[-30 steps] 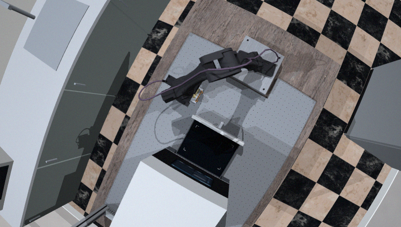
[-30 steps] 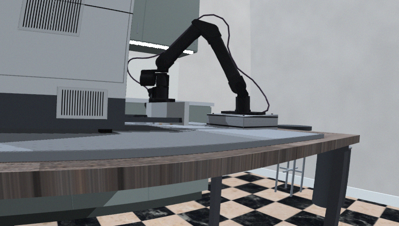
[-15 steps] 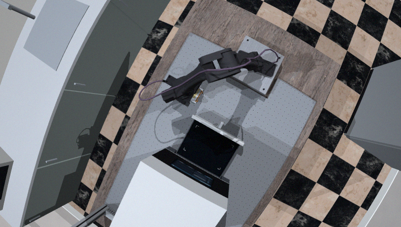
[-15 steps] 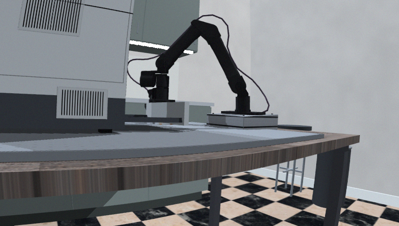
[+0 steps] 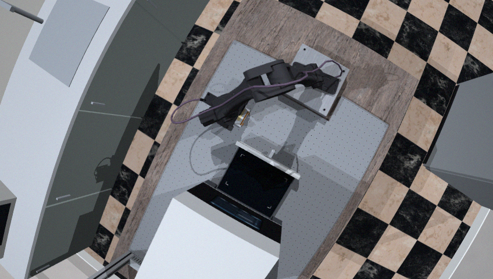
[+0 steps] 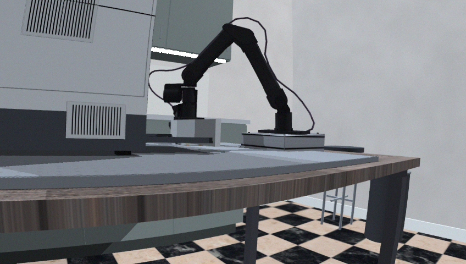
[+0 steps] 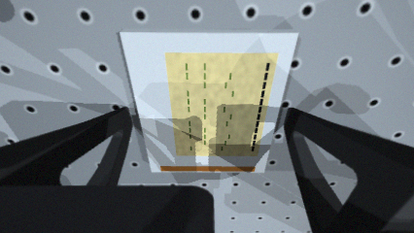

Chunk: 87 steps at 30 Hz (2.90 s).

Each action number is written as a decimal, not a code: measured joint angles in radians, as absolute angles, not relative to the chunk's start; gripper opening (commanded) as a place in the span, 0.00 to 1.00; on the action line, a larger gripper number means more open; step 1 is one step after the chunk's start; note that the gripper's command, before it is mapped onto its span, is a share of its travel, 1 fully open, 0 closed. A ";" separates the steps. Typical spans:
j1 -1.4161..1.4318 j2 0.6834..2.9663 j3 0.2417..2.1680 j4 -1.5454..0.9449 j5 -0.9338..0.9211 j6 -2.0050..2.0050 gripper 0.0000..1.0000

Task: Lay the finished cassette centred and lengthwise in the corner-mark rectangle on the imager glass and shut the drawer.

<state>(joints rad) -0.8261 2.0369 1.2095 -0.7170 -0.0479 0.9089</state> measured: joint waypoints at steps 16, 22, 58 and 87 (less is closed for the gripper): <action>-0.826 2.038 1.201 -0.709 -0.048 0.909 1.00; -0.826 2.038 1.201 -0.709 -0.048 0.909 1.00; -0.826 2.039 1.203 -0.709 -0.049 0.909 0.00; -0.826 2.039 1.203 -0.709 -0.049 0.909 0.00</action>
<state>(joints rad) -0.8261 2.0388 1.2034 -0.7094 -0.0486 0.9092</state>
